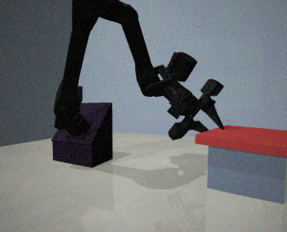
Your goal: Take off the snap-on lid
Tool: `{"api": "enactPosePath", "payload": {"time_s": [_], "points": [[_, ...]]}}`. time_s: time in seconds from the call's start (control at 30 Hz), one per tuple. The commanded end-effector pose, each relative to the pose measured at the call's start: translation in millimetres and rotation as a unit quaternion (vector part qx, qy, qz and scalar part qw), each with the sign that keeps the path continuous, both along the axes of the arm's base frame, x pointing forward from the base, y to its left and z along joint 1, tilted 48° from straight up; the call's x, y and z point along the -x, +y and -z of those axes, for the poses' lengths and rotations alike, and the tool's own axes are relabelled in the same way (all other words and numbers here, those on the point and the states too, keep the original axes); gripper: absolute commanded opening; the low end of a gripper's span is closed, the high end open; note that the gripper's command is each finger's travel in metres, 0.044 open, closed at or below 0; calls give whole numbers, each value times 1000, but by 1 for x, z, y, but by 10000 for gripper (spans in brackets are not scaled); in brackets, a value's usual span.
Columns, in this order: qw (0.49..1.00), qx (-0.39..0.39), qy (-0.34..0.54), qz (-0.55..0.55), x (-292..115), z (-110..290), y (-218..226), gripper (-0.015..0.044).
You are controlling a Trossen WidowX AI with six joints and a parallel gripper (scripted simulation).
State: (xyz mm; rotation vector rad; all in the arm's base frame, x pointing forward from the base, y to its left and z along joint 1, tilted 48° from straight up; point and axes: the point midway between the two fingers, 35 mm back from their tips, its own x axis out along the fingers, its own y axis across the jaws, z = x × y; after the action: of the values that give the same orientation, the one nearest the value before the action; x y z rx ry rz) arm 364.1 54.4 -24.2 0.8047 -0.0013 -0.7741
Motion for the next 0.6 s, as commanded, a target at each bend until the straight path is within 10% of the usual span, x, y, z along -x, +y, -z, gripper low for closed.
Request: {"api": "enactPosePath", "payload": {"time_s": [0.0, 0.57], "points": [[1000, -1, -4, -1, 0, -2, 3, 0], [1000, -1, -4, -1, 0, -5, 5, 0]]}}
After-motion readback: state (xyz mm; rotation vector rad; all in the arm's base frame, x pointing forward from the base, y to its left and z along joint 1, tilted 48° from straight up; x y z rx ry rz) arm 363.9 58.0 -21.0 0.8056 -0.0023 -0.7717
